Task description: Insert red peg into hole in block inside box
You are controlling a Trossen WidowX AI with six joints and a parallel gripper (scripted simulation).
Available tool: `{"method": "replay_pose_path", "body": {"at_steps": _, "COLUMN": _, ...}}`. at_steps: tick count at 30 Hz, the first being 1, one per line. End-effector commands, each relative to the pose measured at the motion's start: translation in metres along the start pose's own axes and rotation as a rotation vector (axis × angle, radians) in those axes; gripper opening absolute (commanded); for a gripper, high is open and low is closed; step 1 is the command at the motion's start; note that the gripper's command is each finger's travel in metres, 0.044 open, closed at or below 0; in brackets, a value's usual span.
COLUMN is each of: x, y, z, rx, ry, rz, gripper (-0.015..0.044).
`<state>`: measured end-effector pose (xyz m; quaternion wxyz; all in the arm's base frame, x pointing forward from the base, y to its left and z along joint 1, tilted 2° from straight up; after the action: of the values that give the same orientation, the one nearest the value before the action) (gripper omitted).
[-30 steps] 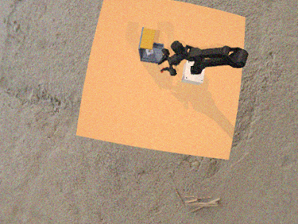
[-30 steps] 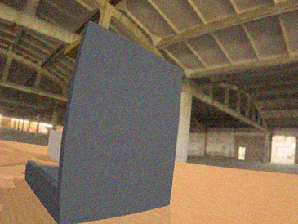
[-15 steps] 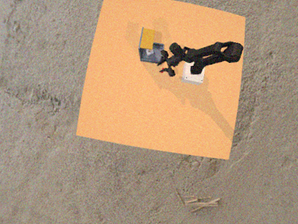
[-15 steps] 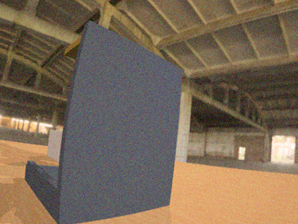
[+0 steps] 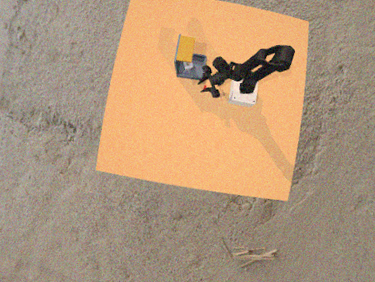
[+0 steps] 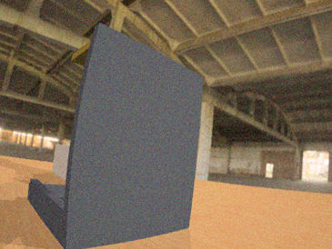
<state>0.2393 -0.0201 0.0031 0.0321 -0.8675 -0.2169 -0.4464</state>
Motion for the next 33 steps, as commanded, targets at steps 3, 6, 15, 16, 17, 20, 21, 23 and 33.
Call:
{"method": "replay_pose_path", "body": {"at_steps": 3, "x": -0.0114, "y": -0.0064, "z": 0.0037, "rx": 0.007, "ry": -0.007, "rz": 0.006, "gripper": 0.0220}}
{"method": "replay_pose_path", "body": {"at_steps": 6, "x": -0.0155, "y": -0.0087, "z": 0.0048, "rx": 0.007, "ry": -0.007, "rz": 0.006, "gripper": 0.0220}}
{"method": "replay_pose_path", "body": {"at_steps": 15, "x": -0.0173, "y": -0.0098, "z": 0.0052, "rx": 0.007, "ry": -0.007, "rz": 0.006, "gripper": 0.0220}}
{"method": "replay_pose_path", "body": {"at_steps": 16, "x": -0.0150, "y": -0.0080, "z": 0.0050, "rx": 0.003, "ry": -0.002, "rz": 0.002, "gripper": 0.0194}}
{"method": "replay_pose_path", "body": {"at_steps": 17, "x": -0.0150, "y": -0.0080, "z": 0.0050, "rx": 0.003, "ry": -0.002, "rz": 0.002, "gripper": 0.0167}}
{"method": "replay_pose_path", "body": {"at_steps": 20, "x": -0.0150, "y": -0.0080, "z": 0.0050, "rx": 0.003, "ry": -0.002, "rz": 0.002, "gripper": 0.0089}}
{"method": "replay_pose_path", "body": {"at_steps": 21, "x": -0.0150, "y": -0.0080, "z": 0.0050, "rx": 0.003, "ry": -0.002, "rz": 0.002, "gripper": 0.0062}}
{"method": "replay_pose_path", "body": {"at_steps": 23, "x": -0.0150, "y": -0.0080, "z": 0.0050, "rx": 0.003, "ry": -0.002, "rz": 0.002, "gripper": 0.0030}}
{"method": "replay_pose_path", "body": {"at_steps": 33, "x": -0.0145, "y": -0.0077, "z": 0.0048, "rx": 0.003, "ry": -0.002, "rz": 0.002, "gripper": 0.0000}}
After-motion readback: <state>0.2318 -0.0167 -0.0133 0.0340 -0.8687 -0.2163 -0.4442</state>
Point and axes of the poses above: the point midway between the two fingers, 35 mm back from their tips, its own z axis out along the fingers, its own y axis across the jaws, x = y × z, the point moved 1 cm from there along -z, back along the fingers, and after that the axes turned 11 degrees about -z, right-handed, at the moved point
